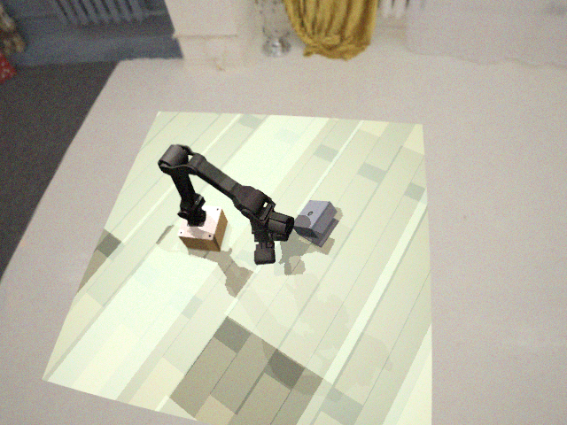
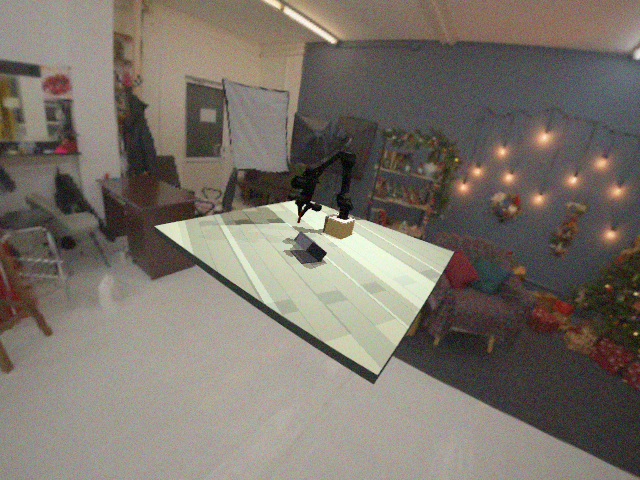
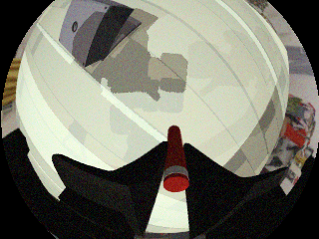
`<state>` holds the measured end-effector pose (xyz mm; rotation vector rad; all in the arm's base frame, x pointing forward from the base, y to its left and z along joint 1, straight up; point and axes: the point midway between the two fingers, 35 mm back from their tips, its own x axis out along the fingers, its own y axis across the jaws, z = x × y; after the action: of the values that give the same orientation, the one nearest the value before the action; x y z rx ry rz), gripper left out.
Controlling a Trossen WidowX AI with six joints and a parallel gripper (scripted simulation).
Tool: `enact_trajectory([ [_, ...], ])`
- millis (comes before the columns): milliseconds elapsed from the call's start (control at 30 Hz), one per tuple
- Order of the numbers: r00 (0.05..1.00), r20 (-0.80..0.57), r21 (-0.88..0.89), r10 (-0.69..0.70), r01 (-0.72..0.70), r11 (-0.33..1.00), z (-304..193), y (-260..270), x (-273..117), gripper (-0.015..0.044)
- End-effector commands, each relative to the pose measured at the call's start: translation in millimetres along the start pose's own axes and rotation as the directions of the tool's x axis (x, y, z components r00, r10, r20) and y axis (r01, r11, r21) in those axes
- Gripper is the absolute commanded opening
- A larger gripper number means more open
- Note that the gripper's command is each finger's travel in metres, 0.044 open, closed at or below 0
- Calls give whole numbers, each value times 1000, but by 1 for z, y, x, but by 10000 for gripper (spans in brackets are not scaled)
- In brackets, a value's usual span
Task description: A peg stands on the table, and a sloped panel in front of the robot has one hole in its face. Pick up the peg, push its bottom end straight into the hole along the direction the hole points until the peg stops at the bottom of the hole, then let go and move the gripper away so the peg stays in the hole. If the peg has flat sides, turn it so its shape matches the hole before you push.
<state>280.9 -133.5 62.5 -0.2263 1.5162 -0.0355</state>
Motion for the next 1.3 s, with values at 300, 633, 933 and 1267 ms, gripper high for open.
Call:
enact_trajectory([
  [300,999,14,-91,-35,36,995,10,11,-3,0],
  [633,998,29,-159,-58,62,985,18,21,-7,0],
  [933,996,45,-218,-79,87,972,25,30,-10,0],
  [1267,993,64,-281,-100,114,953,33,40,-14,0],
])
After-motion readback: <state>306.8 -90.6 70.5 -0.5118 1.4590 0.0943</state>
